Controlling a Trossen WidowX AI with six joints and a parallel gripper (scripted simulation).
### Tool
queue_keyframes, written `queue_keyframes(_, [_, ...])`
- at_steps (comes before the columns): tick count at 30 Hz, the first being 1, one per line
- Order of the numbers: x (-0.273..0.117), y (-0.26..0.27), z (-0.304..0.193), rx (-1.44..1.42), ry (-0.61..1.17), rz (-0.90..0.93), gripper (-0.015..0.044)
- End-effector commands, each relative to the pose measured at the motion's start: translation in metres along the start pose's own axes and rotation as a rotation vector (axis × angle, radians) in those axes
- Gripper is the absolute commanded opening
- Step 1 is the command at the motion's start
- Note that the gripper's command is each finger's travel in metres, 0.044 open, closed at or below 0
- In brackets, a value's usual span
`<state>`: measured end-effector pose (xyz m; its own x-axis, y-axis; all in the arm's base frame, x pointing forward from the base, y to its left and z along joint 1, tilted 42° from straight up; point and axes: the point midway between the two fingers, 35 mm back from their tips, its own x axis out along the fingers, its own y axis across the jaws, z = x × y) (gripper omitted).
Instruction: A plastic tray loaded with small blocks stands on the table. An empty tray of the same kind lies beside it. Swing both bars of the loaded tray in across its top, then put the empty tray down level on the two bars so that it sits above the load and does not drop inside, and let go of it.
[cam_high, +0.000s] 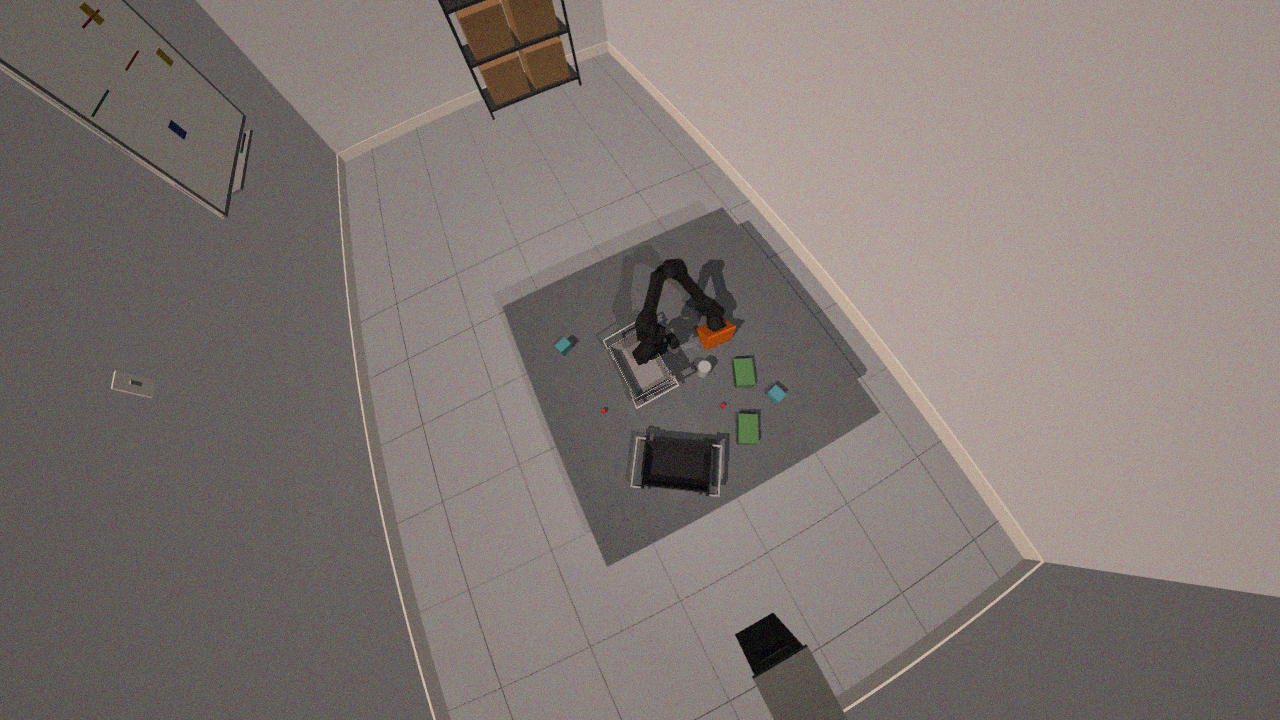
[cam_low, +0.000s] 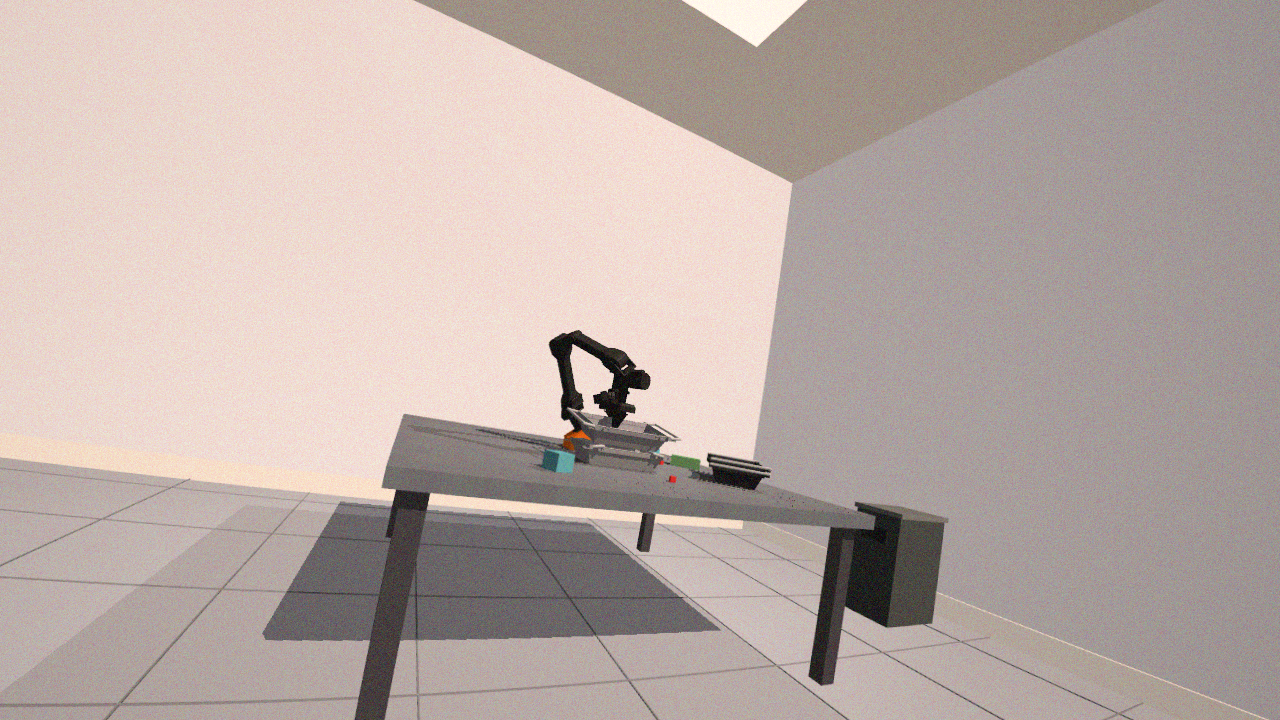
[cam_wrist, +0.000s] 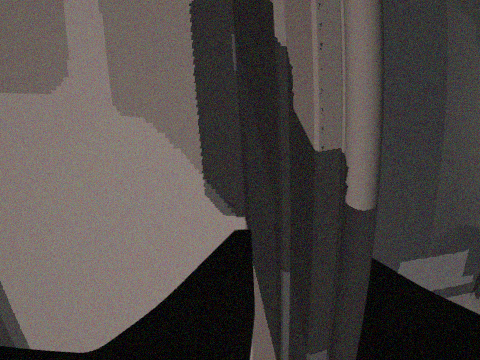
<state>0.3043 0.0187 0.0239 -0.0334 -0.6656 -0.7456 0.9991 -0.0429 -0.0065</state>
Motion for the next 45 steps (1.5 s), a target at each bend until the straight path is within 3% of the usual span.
queue_keyframes(1, [0.0044,-0.0026,0.0029,0.003,0.001,-0.019,0.0000])
queue_keyframes(45, [0.0130,-0.0053,0.0030,0.003,0.000,-0.019,0.0000])
